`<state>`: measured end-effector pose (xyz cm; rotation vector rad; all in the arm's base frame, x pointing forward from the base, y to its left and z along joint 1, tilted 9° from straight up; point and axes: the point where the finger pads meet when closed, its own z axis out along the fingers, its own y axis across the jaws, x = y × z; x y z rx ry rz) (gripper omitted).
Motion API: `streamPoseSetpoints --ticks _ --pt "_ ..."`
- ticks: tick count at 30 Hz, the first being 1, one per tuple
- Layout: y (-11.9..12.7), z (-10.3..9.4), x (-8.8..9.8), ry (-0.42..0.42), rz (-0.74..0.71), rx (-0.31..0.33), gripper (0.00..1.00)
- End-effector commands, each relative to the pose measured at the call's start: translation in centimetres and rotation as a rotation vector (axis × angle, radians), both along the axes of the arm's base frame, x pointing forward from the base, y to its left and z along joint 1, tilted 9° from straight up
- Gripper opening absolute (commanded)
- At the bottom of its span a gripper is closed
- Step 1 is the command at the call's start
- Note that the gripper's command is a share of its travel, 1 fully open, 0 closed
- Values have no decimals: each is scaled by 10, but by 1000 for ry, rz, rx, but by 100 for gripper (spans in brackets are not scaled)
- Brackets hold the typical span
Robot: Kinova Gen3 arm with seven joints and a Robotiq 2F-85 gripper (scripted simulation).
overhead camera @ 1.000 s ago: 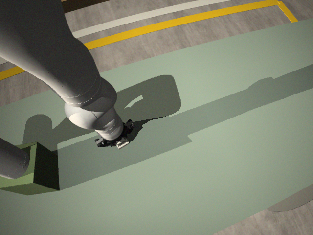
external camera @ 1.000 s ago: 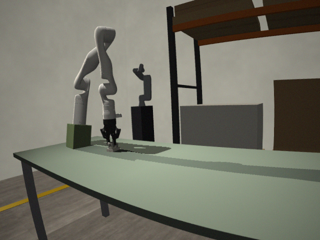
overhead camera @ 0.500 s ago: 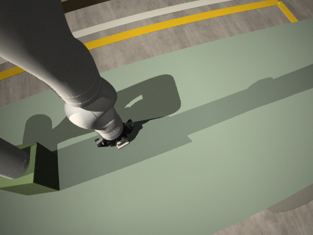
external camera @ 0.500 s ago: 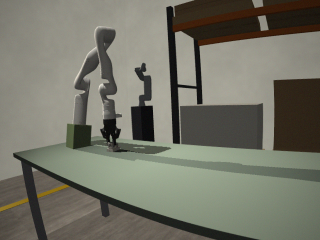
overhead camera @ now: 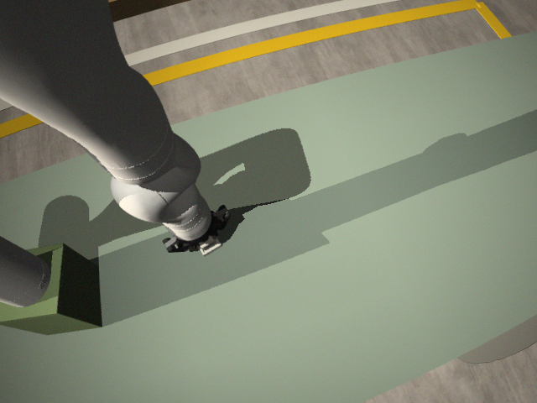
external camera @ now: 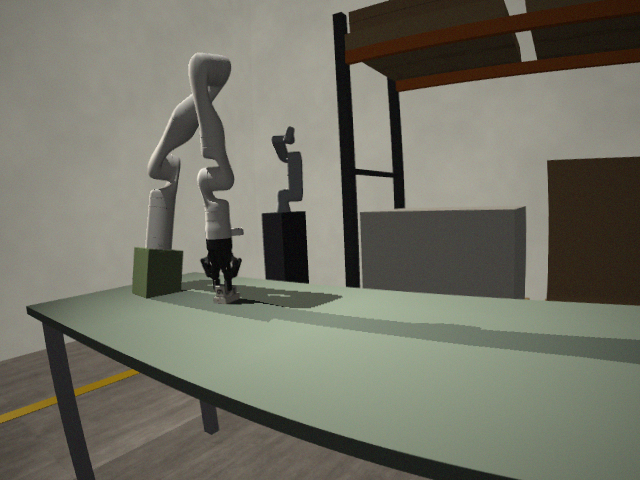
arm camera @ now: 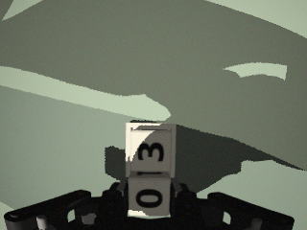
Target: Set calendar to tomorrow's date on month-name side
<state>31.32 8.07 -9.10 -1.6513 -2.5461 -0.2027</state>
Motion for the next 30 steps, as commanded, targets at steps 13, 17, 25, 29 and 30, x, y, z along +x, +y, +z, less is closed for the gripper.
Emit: streamPoseSetpoints --ticks 13,17,25,29,30 --pt "0 -7 1 -1 1 1 28" --pt "1 -8 1 -1 2 1 28" --pt "1 -9 1 -3 2 2 28" --pt "1 -9 1 -3 2 2 28" --pt "1 -9 1 -3 2 2 28"
